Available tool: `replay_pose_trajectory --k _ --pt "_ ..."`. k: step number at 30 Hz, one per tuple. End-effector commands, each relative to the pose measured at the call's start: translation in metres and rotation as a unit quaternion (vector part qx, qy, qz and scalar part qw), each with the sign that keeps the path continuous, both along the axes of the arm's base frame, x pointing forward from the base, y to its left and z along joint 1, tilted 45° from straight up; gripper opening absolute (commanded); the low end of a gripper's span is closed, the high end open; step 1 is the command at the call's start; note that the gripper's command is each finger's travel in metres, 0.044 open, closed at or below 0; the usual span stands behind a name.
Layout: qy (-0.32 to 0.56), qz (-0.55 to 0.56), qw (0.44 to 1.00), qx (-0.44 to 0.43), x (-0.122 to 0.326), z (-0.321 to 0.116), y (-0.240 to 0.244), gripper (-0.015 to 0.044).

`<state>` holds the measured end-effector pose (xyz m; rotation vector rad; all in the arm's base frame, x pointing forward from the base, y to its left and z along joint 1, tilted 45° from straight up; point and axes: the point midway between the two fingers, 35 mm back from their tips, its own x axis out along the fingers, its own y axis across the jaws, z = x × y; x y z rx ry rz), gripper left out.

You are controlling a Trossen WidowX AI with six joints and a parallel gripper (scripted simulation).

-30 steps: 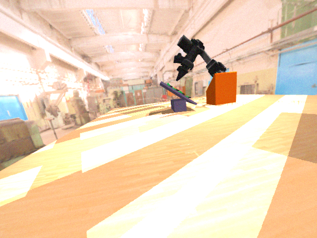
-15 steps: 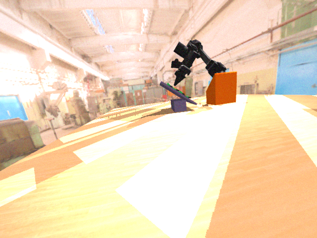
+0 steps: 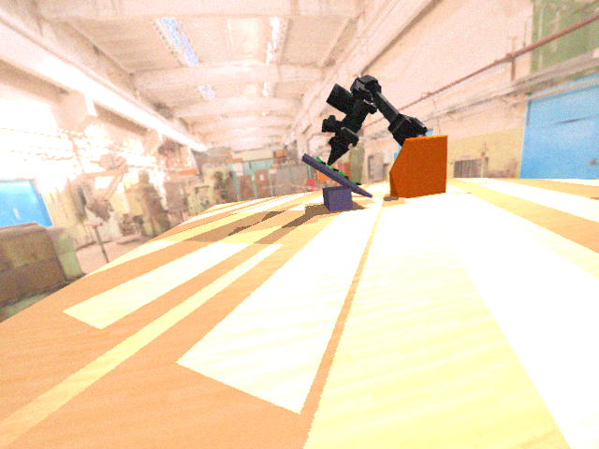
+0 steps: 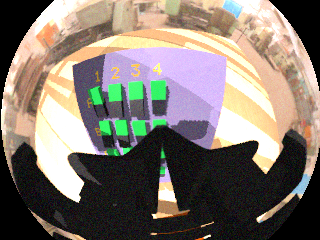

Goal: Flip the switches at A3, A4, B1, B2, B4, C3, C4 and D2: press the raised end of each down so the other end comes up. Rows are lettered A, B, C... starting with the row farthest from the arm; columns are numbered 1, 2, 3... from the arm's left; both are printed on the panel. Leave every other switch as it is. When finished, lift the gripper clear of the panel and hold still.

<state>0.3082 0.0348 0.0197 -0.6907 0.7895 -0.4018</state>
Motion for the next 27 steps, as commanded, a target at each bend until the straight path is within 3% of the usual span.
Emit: replay_pose_trajectory --k 1,27 --pt "0.002 0.002 1.0 0.001 0.0 -0.0011 0.0003 0.0" --pt "0.002 0.002 1.0 0.001 0.0017 -0.0023 -0.0011 0.0"
